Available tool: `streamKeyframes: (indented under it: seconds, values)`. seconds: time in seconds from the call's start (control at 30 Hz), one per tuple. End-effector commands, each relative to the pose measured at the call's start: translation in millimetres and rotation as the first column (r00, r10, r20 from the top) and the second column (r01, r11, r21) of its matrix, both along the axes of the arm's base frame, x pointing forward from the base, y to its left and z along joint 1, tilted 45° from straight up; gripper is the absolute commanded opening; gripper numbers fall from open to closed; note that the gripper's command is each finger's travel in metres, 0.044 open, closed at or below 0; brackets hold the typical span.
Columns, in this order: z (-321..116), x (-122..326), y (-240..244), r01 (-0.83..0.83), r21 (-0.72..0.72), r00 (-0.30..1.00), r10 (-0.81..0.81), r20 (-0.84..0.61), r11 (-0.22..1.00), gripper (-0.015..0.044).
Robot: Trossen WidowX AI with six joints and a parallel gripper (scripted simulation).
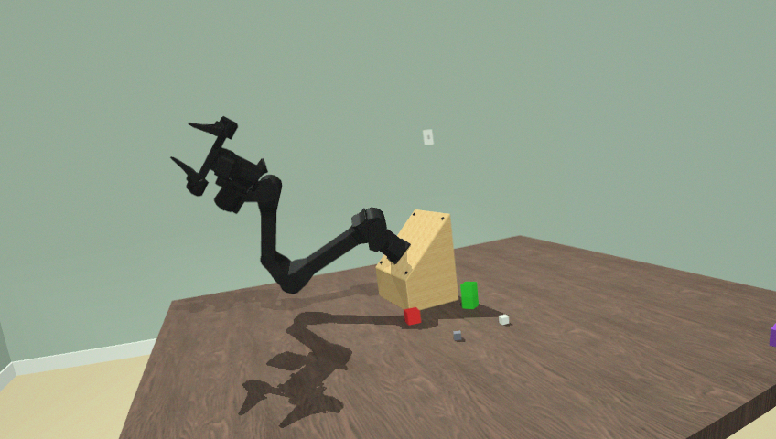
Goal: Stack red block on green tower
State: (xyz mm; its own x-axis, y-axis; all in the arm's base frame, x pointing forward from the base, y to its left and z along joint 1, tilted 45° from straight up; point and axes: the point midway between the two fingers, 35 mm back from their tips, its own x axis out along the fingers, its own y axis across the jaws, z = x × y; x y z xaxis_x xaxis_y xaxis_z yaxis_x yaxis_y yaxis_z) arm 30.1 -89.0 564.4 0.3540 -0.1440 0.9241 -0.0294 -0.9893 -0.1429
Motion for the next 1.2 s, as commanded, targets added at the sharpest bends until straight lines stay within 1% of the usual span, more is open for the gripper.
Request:
streamKeyframes:
  seconds: [0.0, 0.03, 0.13, 0.3, 0.37, 0.47, 0.57, 0.63, 0.73, 0.83, 0.9, 0.97, 1.07, 1.17]
  values:
    - [0.2, 1.0, 3.0, 0.006, -0.011, 1.0, -0.006, -0.005, 1.0, 0.0426]
    - [0.8, 3.9, 11.9, 0.023, -0.044, 1.0, -0.024, -0.018, 0.999, 0.044]
    - [-0.6, 23.4, 61.5, 0.111, -0.234, 0.987, -0.134, -0.083, 0.966, 0.044]
    - [-20.3, 63.2, 136.1, 0.212, -0.54, 0.934, -0.332, -0.135, 0.814, 0.044]
    - [-34.5, 82.0, 163.3, 0.233, -0.656, 0.9, -0.415, -0.135, 0.718, 0.044]
    - [-62.1, 111.4, 198.9, 0.238, -0.806, 0.841, -0.53, -0.109, 0.542, 0.044]
    - [-95.8, 140.7, 227.0, 0.209, -0.917, 0.778, -0.626, -0.054, 0.339, 0.044]
    - [-121.1, 159.6, 241.4, 0.172, -0.966, 0.738, -0.675, -0.005, 0.195, 0.044]
    - [-151.2, 179.1, 250.8, 0.135, -0.991, 0.684, -0.724, 0.091, 0.002, 0.044]
    - [-172.4, 191.6, 255.3, 0.095, -0.988, 0.656, -0.739, 0.154, -0.121, 0.044]
    - [-194.2, 203.4, 258.4, 0.046, -0.971, 0.634, -0.744, 0.211, -0.236, 0.044]
    - [-211.2, 211.8, 259.5, 0.005, -0.947, 0.622, -0.741, 0.254, -0.32, 0.044]
    - [-250.0, 228.5, 259.0, -0.098, -0.872, 0.61, -0.721, 0.329, -0.481, 0.044]
    - [-293.3, 242.7, 252.3, -0.212, -0.745, 0.615, -0.679, 0.401, -0.633, 0.044]
